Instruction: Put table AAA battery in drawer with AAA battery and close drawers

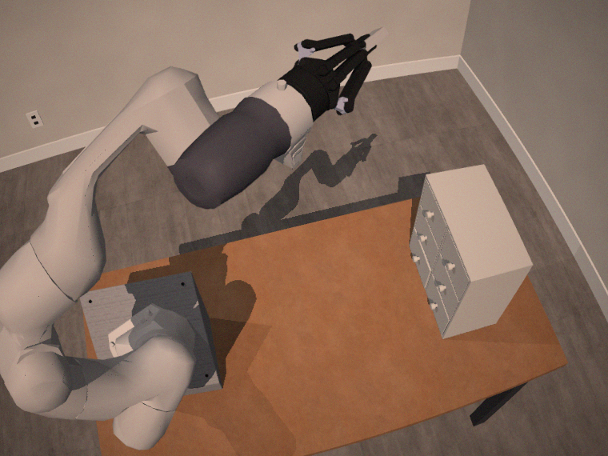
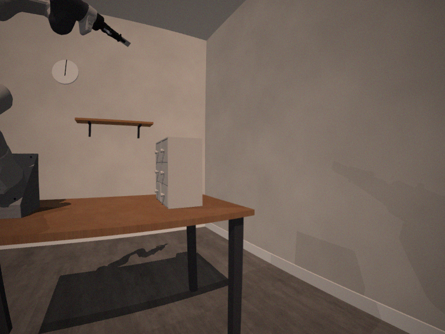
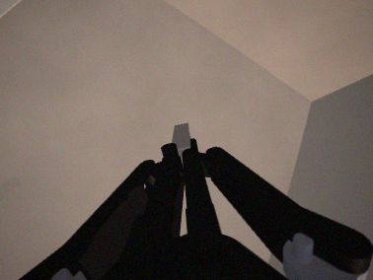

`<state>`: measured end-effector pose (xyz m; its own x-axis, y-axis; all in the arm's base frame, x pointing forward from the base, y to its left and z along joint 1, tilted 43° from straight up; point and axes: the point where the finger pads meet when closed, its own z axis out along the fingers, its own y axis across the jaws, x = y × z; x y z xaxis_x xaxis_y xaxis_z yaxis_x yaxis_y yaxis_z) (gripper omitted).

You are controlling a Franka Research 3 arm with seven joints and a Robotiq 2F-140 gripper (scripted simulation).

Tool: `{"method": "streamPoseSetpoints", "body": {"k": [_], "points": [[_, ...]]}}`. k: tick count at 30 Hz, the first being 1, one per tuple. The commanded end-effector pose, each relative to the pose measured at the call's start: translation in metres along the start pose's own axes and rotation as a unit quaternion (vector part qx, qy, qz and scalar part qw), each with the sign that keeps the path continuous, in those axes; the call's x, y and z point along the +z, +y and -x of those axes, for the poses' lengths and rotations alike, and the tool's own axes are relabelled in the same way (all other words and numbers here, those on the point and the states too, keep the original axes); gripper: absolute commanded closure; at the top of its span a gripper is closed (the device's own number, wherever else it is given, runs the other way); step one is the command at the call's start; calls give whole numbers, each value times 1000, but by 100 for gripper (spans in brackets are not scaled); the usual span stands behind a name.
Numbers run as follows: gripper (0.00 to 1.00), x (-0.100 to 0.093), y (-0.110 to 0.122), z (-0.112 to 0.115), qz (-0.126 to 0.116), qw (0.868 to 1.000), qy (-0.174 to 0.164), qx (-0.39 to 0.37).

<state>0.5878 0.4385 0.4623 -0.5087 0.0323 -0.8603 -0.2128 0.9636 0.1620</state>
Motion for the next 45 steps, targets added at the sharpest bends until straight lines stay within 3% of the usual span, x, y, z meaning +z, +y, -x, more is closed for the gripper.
{"method": "streamPoseSetpoints", "body": {"k": [1,4,5,11,12,14,15,17,18,20,21,23,24,25,26,28,29,31,32,33,34,36,37,38,39,40,41,42,43,45], "points": [[100,-5,-9,-9,0,997,63,53],[100,-5,-9,-9,0,997,63,53],[100,-4,-31,-17,-3,990,111,84],[100,-4,-31,-17,-3,990,111,84],[100,8,-60,-42,-18,979,169,111],[100,8,-60,-42,-18,979,169,111],[100,21,-86,-72,-38,967,219,126],[100,21,-86,-73,-38,967,219,126],[100,32,-105,-99,-59,955,257,133],[100,33,-107,-102,-59,955,257,133],[100,43,-125,-130,-80,944,290,137],[100,43,-126,-131,-80,944,290,137],[100,51,-143,-160,-102,932,320,137],[100,51,-143,-160,-102,932,320,137],[100,58,-160,-185,-126,919,348,134],[100,58,-160,-185,-126,919,348,134],[100,64,-180,-219,-152,906,375,129],[100,64,-180,-220,-152,906,375,129],[100,68,-200,-252,-180,890,400,121],[100,68,-200,-252,-180,890,400,121],[100,70,-218,-277,-212,874,424,110],[100,71,-222,-284,-212,874,424,110],[100,71,-244,-315,-245,856,445,96],[100,71,-244,-315,-245,856,445,96],[100,70,-264,-339,-274,840,460,82],[100,70,-265,-341,-274,840,460,82],[100,67,-283,-362,-301,826,472,69],[100,67,-283,-362,-301,826,472,69],[100,64,-300,-379,-325,812,481,55],[100,64,-300,-379,-325,812,481,55]]}}
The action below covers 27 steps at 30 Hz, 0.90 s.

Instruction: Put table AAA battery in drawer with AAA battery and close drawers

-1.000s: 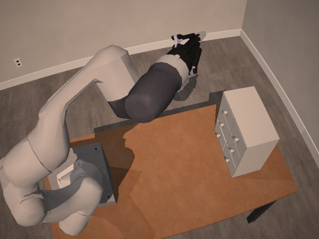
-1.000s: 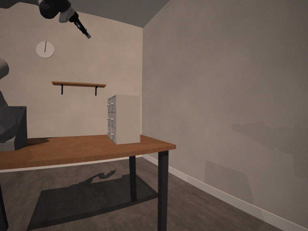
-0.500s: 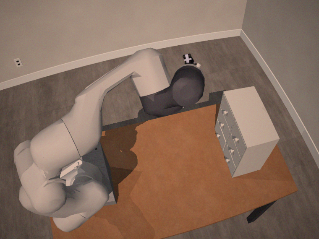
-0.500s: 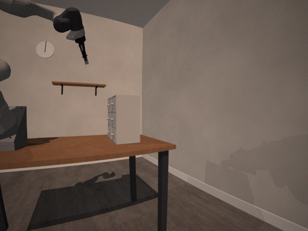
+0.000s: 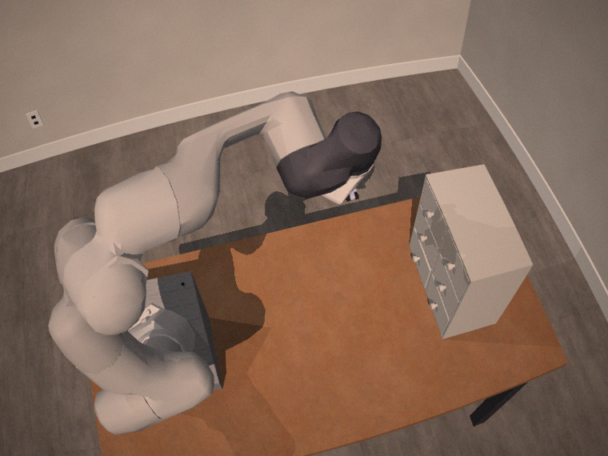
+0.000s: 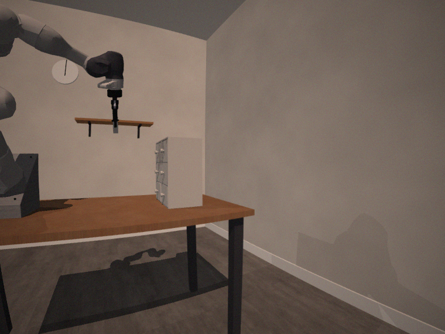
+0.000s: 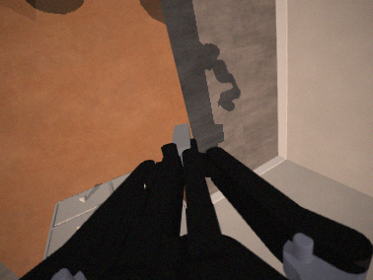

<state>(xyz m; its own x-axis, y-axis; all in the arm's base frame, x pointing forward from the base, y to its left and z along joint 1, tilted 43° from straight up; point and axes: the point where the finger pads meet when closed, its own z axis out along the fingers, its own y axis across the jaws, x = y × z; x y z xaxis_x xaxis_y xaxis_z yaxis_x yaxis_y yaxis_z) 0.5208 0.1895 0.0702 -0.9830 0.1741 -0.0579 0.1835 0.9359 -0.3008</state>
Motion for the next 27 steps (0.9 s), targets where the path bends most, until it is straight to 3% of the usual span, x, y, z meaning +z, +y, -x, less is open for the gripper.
{"method": "streamPoseSetpoints", "body": {"k": [1,6,11,15,27], "points": [[100,34,-19,-12,-53,998,24,10],[100,86,-66,-26,-158,987,35,4],[100,105,-92,-29,-210,977,34,2],[100,109,-99,-30,-224,974,33,1],[100,110,-99,-30,-225,974,33,1]]}}
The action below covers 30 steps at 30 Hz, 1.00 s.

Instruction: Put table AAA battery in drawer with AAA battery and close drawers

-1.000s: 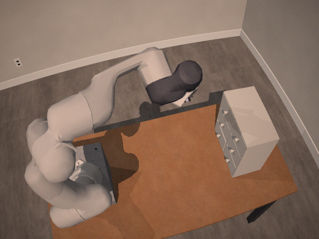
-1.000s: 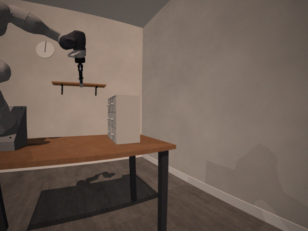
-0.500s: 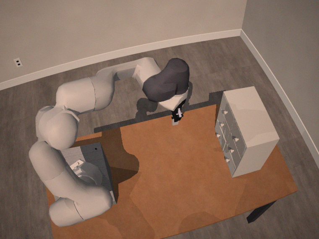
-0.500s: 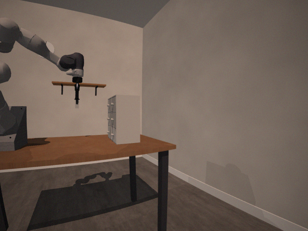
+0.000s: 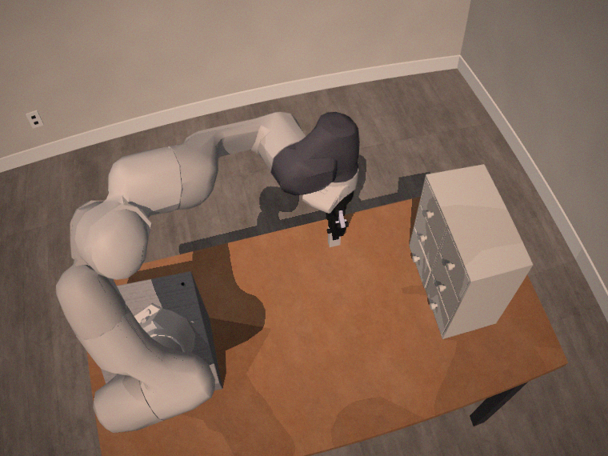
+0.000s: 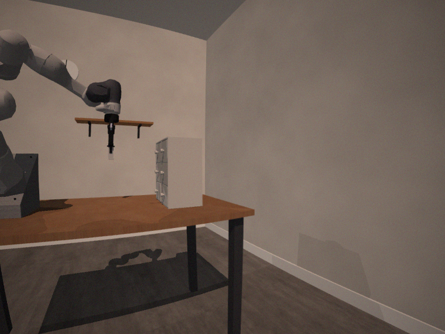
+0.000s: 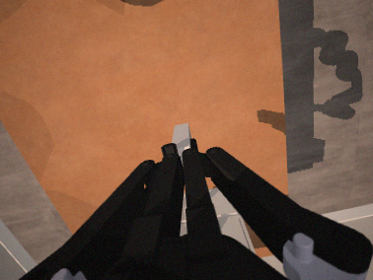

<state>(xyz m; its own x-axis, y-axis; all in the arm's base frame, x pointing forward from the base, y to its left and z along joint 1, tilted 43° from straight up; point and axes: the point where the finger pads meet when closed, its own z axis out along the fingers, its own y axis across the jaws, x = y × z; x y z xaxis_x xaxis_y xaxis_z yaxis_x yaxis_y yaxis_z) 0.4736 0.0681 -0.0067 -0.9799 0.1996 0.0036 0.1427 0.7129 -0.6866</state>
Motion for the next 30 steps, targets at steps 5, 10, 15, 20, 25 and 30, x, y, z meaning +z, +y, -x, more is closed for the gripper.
{"method": "streamPoseSetpoints", "body": {"k": [5,10,15,20,25,30], "points": [[100,0,-1,0,-1,1000,1,5],[100,0,-1,0,-1,1000,1,5],[0,0,0,0,0,1000,1,2],[0,0,0,0,0,1000,1,2],[0,0,0,0,0,1000,1,2],[0,0,0,0,0,1000,1,2]]}}
